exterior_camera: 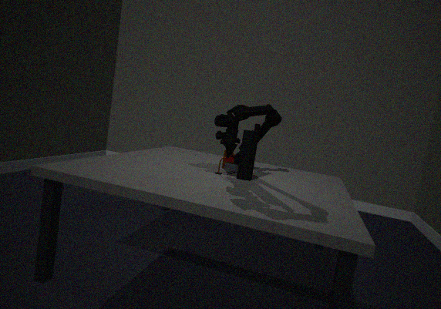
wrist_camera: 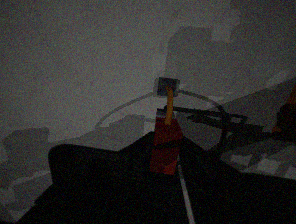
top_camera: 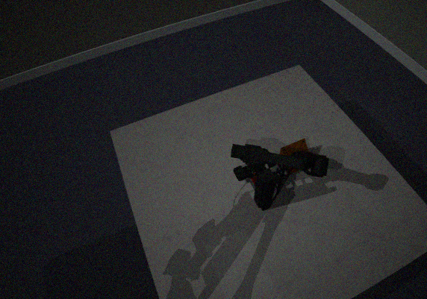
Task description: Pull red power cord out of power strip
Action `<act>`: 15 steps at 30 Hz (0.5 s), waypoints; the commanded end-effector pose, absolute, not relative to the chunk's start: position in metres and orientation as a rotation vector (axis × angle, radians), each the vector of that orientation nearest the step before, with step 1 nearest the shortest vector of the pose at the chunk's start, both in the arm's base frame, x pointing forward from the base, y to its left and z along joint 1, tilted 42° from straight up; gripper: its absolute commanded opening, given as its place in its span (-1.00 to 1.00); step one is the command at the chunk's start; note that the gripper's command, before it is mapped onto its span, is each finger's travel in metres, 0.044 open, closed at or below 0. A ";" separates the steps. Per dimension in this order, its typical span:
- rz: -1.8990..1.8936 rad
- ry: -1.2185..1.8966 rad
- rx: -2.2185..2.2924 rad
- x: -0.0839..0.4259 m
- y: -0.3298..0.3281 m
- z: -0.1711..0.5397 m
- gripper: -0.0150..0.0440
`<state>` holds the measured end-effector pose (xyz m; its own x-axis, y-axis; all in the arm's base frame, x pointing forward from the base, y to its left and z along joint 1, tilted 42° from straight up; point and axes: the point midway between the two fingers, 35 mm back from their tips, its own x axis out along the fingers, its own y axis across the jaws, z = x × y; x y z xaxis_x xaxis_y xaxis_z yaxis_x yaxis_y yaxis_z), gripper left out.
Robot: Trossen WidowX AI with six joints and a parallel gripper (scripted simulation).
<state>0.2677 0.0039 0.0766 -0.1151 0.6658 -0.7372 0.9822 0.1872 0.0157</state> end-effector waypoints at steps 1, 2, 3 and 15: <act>-0.669 1.838 1.538 0.271 -0.006 0.070 -0.49; -0.669 1.838 1.538 0.271 -0.008 0.069 -0.49; -0.670 1.837 1.538 0.271 -0.009 0.068 -0.49; -0.671 1.835 1.540 0.275 -0.024 0.056 -0.49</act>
<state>0.2693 0.0039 0.0714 -0.1249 0.7077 -0.6954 0.9814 0.1913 0.0185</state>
